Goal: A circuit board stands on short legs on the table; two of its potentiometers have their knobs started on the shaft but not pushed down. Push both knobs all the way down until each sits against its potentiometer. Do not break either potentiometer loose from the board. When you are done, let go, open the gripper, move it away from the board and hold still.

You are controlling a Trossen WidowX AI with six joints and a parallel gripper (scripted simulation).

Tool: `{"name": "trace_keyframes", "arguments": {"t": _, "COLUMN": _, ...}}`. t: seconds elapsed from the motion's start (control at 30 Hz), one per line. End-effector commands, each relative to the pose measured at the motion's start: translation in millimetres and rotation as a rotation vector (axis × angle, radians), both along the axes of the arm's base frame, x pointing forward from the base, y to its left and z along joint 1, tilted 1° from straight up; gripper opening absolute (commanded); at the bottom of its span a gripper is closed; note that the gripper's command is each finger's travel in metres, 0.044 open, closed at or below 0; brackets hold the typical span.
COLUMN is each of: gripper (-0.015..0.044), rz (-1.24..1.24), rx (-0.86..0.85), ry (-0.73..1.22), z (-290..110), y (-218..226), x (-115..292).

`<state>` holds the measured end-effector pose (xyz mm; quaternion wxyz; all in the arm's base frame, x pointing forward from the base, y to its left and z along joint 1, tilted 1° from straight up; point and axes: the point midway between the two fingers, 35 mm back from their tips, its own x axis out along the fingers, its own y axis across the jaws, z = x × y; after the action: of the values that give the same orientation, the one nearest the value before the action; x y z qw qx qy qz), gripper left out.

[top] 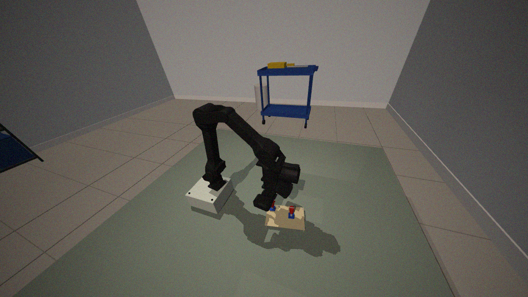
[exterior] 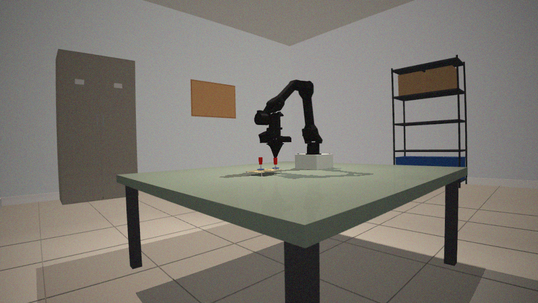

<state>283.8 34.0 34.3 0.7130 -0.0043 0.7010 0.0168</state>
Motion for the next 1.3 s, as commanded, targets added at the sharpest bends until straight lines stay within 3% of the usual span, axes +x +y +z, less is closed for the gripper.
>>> {"name": "trace_keyframes", "arguments": {"t": 0.0, "gripper": 0.0000, "rz": 0.006, "rx": 0.004, "ry": -0.001, "z": 0.2, "y": 0.7, "x": 0.3}}
{"name": "trace_keyframes", "arguments": {"t": 1.27, "gripper": 0.0000, "rz": 0.006, "rx": 0.004, "ry": -0.001, "z": -9.5, "y": 0.9, "x": 0.4}}
